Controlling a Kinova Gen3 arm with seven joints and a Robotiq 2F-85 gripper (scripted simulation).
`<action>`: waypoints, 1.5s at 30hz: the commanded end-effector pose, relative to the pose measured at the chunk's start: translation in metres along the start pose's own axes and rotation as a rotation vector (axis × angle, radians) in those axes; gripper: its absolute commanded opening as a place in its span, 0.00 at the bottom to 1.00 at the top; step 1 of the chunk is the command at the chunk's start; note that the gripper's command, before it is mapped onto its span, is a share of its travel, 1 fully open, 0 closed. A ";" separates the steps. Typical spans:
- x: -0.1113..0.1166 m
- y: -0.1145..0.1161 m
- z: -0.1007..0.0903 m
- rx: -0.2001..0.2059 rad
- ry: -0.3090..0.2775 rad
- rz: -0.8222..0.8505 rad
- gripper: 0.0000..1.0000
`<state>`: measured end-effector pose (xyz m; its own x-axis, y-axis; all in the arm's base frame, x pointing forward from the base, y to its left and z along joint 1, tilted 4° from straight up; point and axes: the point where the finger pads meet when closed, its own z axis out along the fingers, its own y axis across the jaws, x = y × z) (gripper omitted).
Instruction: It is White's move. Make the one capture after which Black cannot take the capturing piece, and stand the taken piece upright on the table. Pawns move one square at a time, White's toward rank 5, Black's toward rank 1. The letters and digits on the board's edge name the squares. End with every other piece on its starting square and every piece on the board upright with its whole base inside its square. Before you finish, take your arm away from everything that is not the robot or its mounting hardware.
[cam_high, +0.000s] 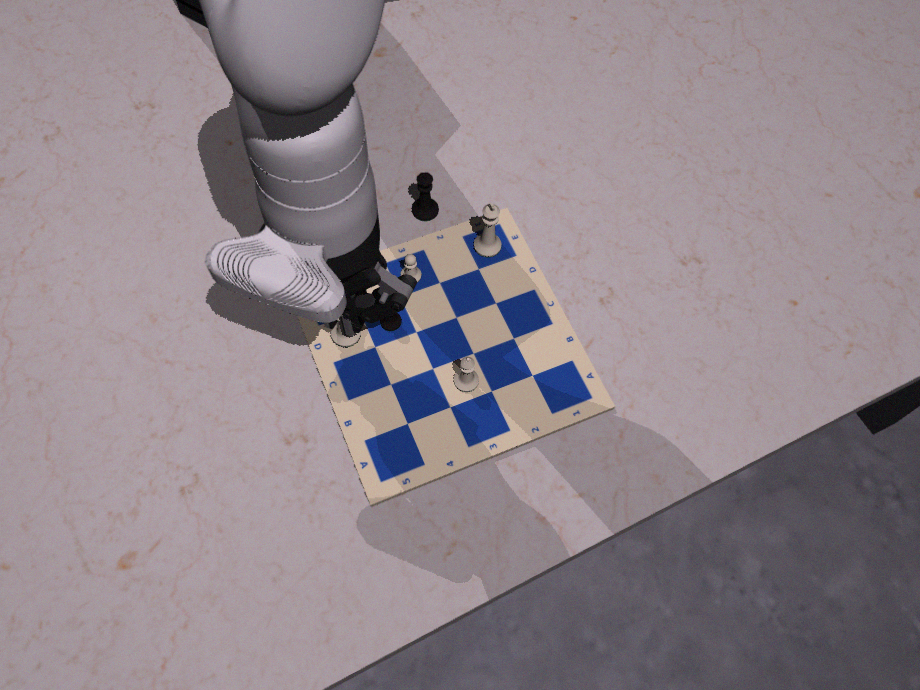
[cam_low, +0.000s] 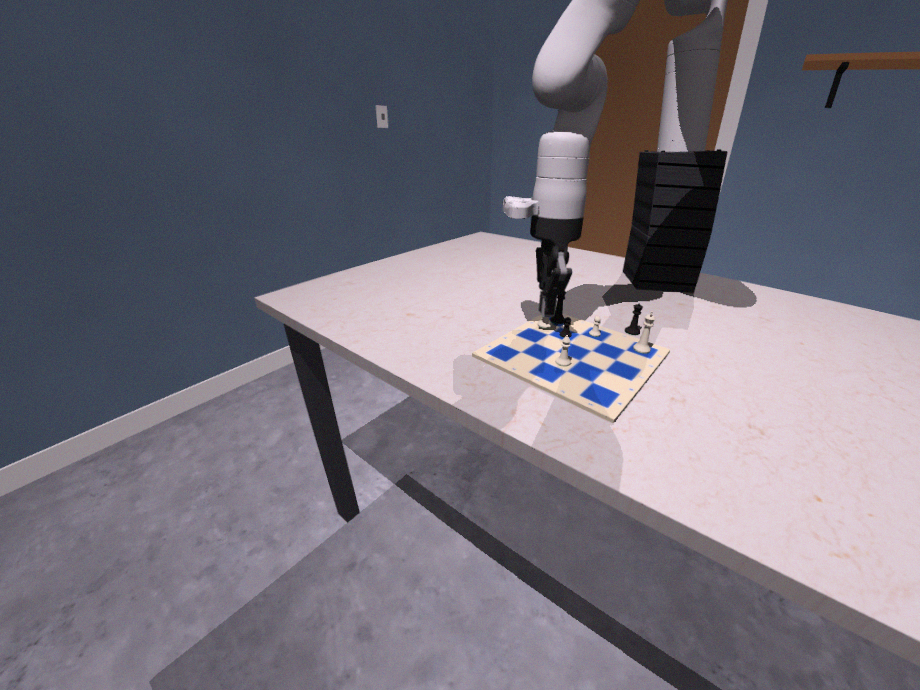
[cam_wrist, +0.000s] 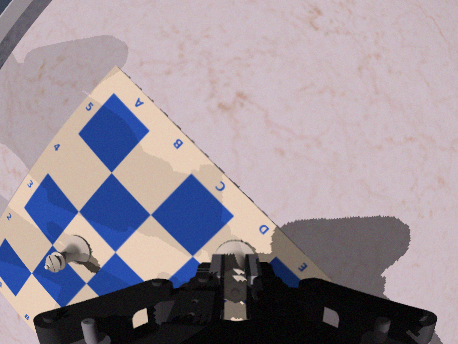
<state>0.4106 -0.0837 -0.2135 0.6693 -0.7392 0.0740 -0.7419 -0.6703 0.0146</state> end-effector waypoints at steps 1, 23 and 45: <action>0.001 -0.001 -0.001 0.001 0.001 0.000 0.00; 0.001 -0.001 0.000 0.001 0.001 0.000 0.00; 0.000 -0.001 0.003 0.001 0.001 0.000 0.00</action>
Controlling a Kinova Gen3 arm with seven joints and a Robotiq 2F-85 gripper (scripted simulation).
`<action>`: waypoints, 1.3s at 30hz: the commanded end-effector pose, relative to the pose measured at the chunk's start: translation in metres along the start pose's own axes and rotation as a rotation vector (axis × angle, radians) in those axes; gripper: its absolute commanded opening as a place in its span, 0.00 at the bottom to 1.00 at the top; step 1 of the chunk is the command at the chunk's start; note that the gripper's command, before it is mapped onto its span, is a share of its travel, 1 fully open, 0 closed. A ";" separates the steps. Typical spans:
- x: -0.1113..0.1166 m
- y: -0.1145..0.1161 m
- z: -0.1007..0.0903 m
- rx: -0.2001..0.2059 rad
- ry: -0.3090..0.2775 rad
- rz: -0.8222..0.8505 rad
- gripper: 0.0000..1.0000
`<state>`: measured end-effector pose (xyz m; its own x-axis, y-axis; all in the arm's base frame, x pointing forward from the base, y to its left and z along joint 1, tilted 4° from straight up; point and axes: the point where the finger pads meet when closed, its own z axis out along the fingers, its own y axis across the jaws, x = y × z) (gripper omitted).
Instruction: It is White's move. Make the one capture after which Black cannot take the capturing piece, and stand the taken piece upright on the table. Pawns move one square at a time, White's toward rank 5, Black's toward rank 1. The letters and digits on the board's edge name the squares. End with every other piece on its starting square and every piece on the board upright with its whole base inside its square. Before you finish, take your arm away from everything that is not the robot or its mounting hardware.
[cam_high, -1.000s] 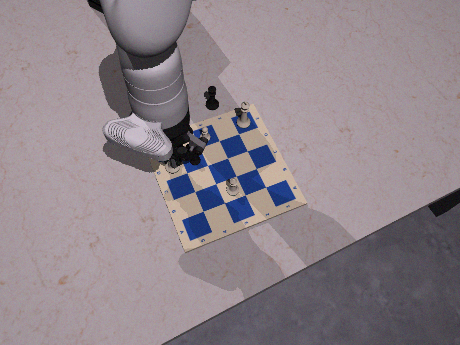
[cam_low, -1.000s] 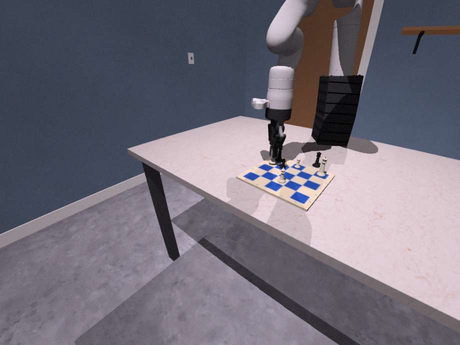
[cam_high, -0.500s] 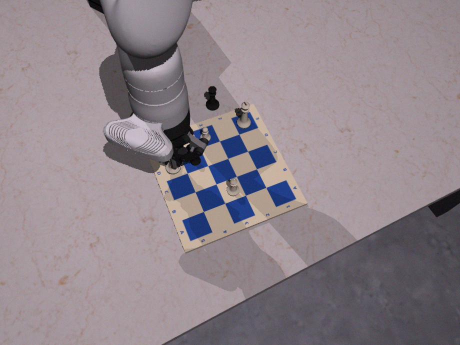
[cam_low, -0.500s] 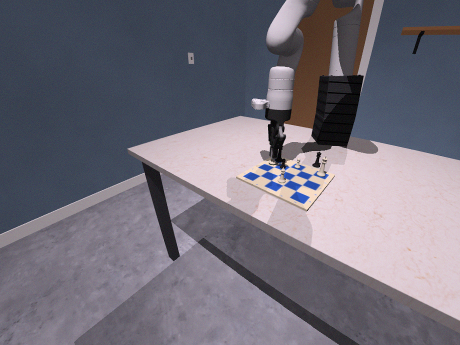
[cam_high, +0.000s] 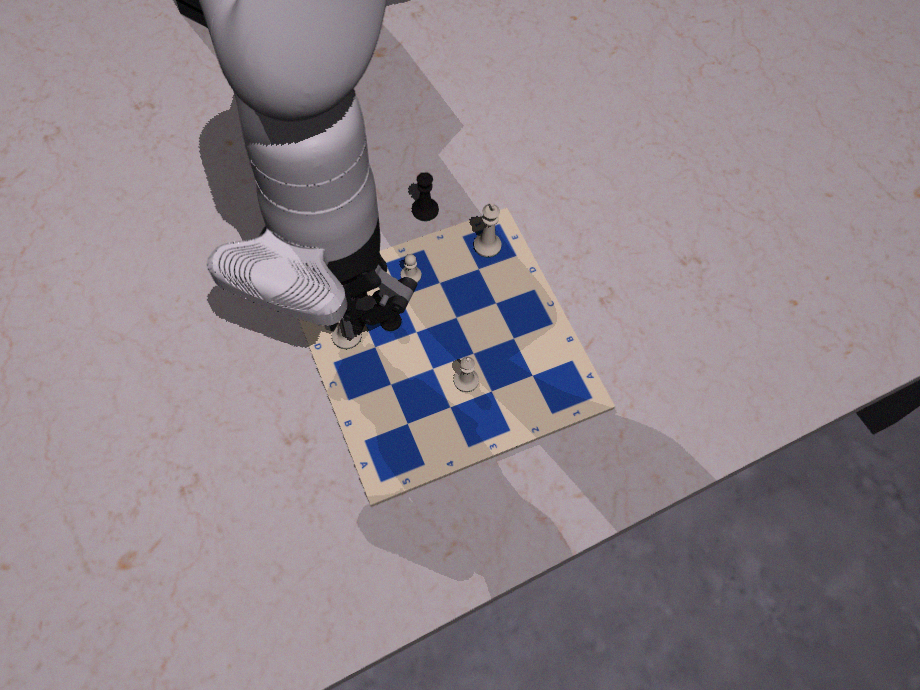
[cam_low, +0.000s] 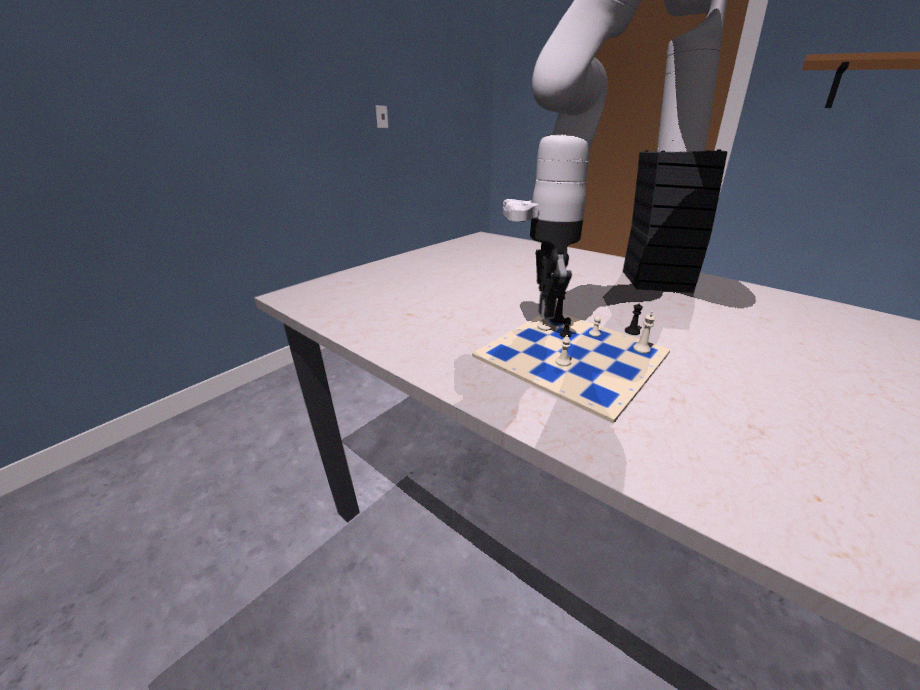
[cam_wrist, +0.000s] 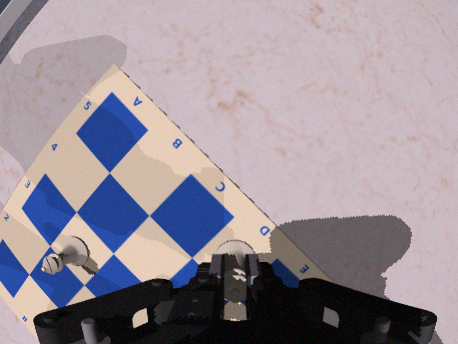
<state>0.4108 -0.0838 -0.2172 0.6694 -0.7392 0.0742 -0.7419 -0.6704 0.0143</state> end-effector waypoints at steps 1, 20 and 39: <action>0.000 0.000 0.000 0.001 0.001 0.000 0.00; 0.000 0.000 0.000 0.001 0.001 0.000 0.00; 0.000 0.000 0.000 0.001 0.001 0.000 0.16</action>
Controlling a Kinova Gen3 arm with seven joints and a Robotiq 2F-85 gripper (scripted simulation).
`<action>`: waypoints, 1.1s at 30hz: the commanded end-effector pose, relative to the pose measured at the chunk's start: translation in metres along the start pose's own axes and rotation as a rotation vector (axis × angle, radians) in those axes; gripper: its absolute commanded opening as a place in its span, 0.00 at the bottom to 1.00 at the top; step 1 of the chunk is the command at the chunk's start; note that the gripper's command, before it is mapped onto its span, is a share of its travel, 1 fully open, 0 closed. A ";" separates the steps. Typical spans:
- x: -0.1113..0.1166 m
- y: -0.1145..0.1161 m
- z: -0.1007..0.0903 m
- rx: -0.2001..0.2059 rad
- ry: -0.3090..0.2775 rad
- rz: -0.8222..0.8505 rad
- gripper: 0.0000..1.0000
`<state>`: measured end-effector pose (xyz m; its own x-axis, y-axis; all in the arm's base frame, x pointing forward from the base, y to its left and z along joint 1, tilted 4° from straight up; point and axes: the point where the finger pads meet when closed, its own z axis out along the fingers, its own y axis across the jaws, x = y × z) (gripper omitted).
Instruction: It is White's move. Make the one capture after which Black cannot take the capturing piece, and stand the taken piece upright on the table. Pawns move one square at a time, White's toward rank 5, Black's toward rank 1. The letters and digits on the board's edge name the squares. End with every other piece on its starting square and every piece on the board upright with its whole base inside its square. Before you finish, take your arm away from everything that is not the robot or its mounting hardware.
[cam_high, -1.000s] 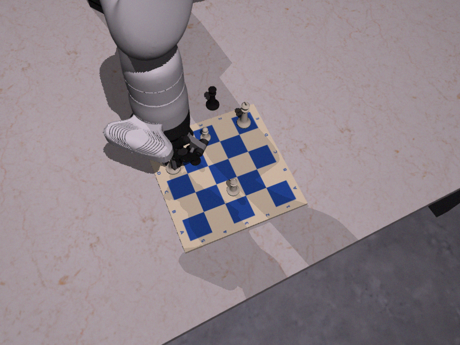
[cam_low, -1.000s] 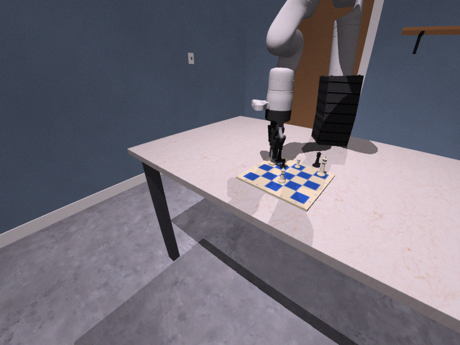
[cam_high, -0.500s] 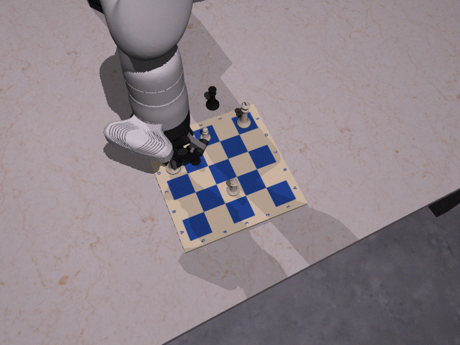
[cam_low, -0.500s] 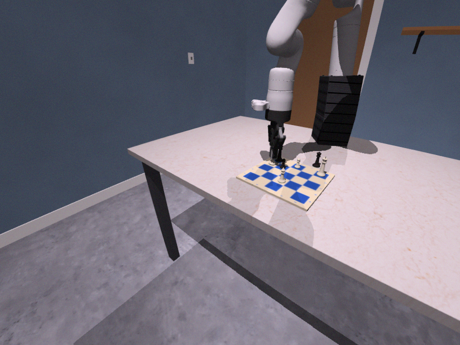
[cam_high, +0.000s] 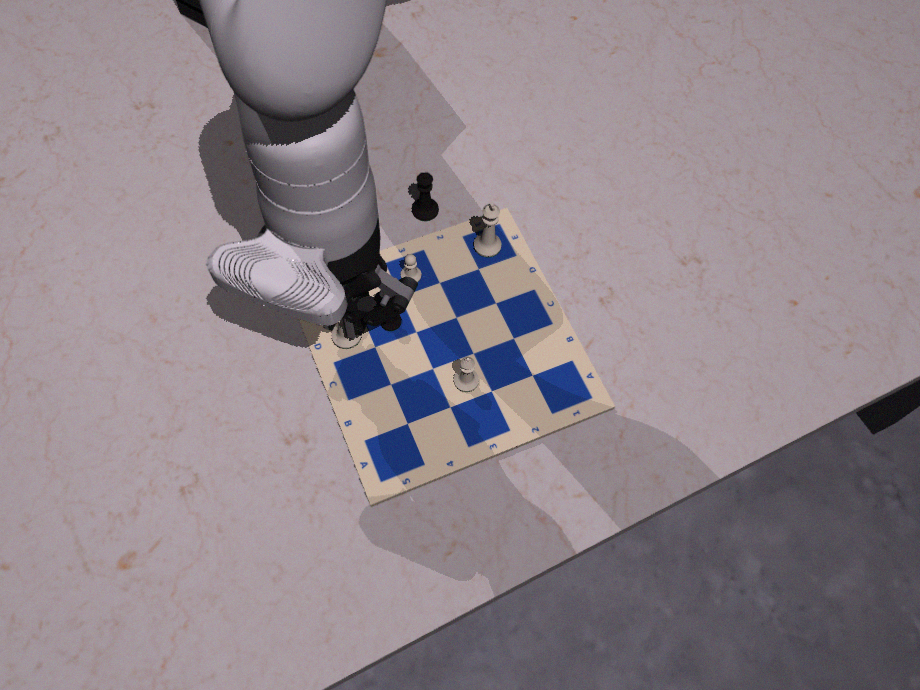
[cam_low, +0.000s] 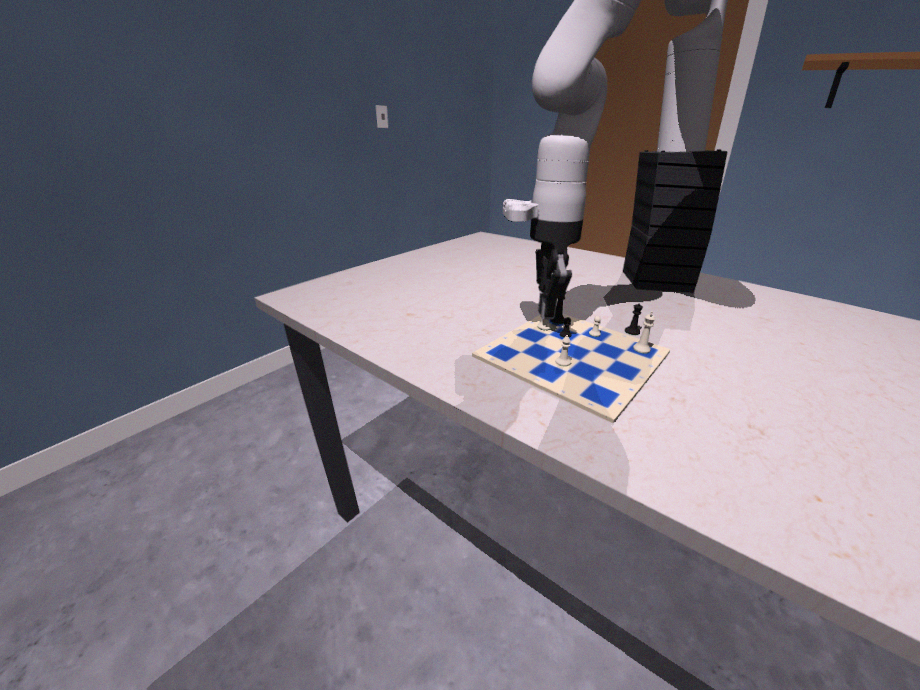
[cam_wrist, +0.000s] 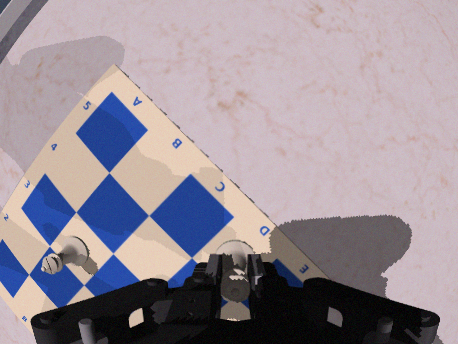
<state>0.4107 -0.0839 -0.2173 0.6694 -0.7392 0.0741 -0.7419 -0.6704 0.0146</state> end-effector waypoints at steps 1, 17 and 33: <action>0.001 -0.001 -0.001 0.001 0.001 0.000 0.25; 0.001 -0.001 -0.001 0.001 0.001 0.000 0.41; 0.000 0.000 -0.045 0.001 0.001 0.000 0.41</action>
<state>0.4012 -0.0854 -0.1887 0.6702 -0.7393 0.0653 -0.7419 -0.6698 0.0310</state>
